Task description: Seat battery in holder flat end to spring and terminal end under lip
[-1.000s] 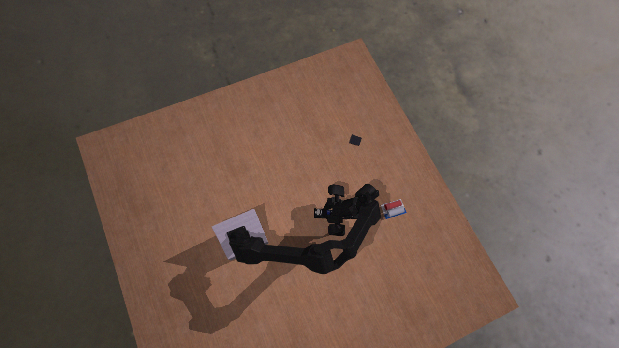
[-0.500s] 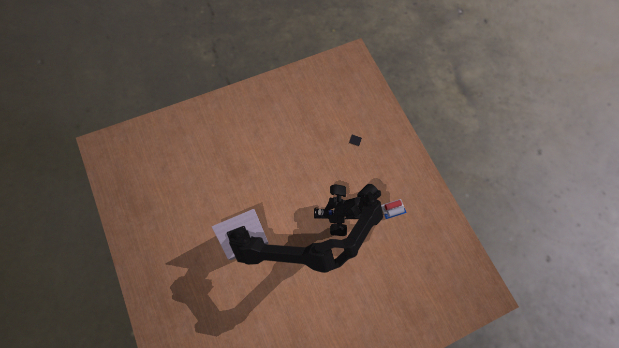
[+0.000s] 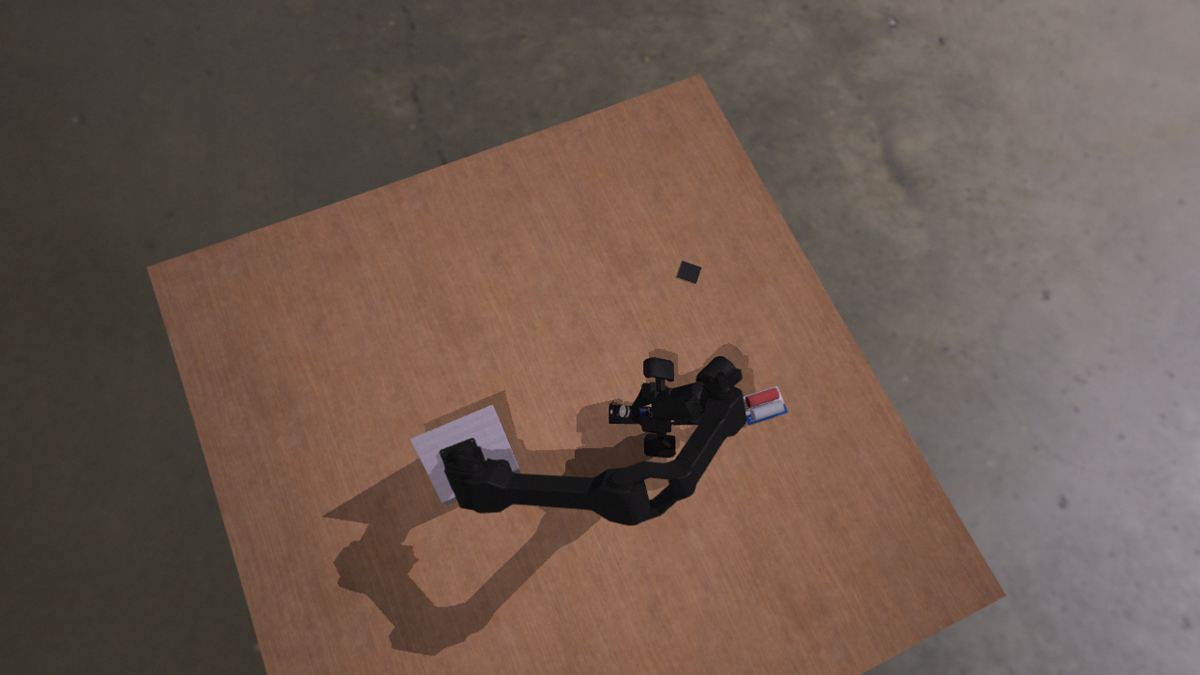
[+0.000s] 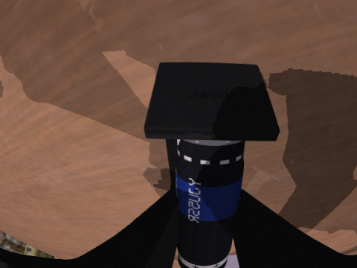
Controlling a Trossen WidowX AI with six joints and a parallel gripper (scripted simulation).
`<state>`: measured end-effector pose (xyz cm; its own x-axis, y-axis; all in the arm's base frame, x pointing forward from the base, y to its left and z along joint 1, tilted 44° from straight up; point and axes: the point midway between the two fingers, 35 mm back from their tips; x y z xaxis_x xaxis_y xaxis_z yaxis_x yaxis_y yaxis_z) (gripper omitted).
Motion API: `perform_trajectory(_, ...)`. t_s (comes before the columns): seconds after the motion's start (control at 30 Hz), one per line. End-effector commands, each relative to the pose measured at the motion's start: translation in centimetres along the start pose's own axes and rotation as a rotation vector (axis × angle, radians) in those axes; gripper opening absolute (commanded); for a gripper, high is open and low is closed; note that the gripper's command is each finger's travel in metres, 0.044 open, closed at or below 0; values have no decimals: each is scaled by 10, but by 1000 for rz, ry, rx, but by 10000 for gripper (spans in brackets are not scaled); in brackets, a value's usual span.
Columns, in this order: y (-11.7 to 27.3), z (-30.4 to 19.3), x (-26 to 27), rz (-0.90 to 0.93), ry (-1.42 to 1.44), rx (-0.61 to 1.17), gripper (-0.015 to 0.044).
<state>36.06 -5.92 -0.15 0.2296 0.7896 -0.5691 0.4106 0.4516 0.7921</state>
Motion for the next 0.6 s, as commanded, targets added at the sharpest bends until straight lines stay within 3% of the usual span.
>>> perform_trajectory(0.0, 0, 6, 0, 1, -2, -5, 83)
perform_trajectory(0.57, -2, 7, 2, -8, 6, -66, 83)
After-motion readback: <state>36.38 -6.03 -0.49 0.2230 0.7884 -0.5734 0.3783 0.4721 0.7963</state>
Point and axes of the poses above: the point midway between the two fingers, 35 mm back from their tips, its own y axis back along the fingers, its own x axis across the jaws, z = x × y, and after that the axes turned 12 degrees about y, right-handed
